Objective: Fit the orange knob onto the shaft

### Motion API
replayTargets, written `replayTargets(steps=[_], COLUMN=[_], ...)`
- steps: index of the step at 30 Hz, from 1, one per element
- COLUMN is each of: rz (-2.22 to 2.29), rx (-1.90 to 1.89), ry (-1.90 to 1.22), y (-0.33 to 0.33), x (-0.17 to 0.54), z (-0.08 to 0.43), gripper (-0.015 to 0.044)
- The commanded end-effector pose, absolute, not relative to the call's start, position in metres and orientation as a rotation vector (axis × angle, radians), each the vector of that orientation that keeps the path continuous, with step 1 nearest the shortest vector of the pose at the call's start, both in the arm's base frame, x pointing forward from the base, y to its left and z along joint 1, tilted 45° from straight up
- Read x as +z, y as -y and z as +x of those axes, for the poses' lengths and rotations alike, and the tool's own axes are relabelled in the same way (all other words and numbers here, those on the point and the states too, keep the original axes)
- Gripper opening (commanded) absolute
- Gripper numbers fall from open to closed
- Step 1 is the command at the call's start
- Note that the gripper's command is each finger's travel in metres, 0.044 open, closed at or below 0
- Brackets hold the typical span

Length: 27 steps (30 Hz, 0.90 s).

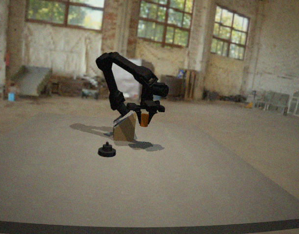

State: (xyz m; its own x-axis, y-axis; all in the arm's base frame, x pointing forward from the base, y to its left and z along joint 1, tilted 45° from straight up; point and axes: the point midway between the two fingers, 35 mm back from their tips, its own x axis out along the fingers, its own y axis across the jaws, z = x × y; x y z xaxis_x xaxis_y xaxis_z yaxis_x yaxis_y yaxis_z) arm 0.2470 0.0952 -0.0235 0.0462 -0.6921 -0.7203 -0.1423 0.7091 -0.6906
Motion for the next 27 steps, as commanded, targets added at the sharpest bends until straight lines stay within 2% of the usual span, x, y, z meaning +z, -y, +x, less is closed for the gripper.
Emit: replayTargets(steps=[1,27], rz=[-0.715,-0.706], rx=[-0.472,-0.449], ry=[-1.488,-1.485], y=[-0.09,-0.042], x=[-0.018,0.011], z=[0.256,0.297], gripper=[0.0,0.0])
